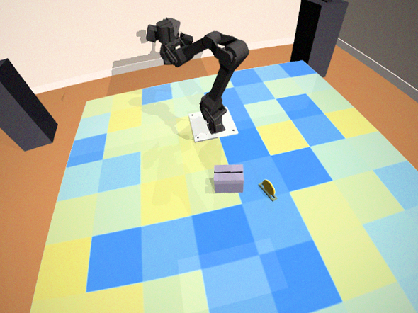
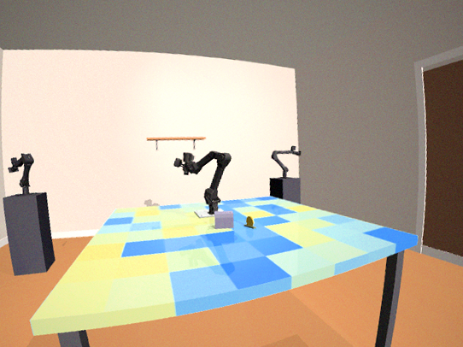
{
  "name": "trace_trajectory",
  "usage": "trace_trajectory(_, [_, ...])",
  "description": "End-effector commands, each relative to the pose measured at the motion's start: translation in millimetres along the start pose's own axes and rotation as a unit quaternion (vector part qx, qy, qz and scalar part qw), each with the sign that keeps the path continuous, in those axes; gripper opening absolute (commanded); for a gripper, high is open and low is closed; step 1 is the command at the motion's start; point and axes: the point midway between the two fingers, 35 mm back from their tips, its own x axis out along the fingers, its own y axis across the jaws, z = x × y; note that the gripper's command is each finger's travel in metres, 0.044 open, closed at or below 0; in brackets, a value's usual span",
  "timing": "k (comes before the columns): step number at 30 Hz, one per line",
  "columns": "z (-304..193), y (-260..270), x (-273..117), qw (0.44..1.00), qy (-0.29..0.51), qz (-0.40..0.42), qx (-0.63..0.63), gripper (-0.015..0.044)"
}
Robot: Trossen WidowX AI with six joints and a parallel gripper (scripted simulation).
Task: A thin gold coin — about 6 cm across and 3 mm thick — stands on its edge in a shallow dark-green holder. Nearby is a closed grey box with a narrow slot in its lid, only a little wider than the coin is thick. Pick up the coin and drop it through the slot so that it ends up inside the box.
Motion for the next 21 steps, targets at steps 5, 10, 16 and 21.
trace_trajectory(5, [-14, 28, -11, 0.998, 0.036, 0.045, -0.021, 0.0269])
trace_trajectory(10, [-45, 89, -50, 0.979, 0.113, 0.156, -0.073, 0.0161])
trace_trajectory(16, [-68, 150, -117, 0.935, 0.180, 0.286, -0.110, 0.0161])
trace_trajectory(21, [-89, 185, -184, 0.881, 0.231, 0.382, -0.159, 0.0161])
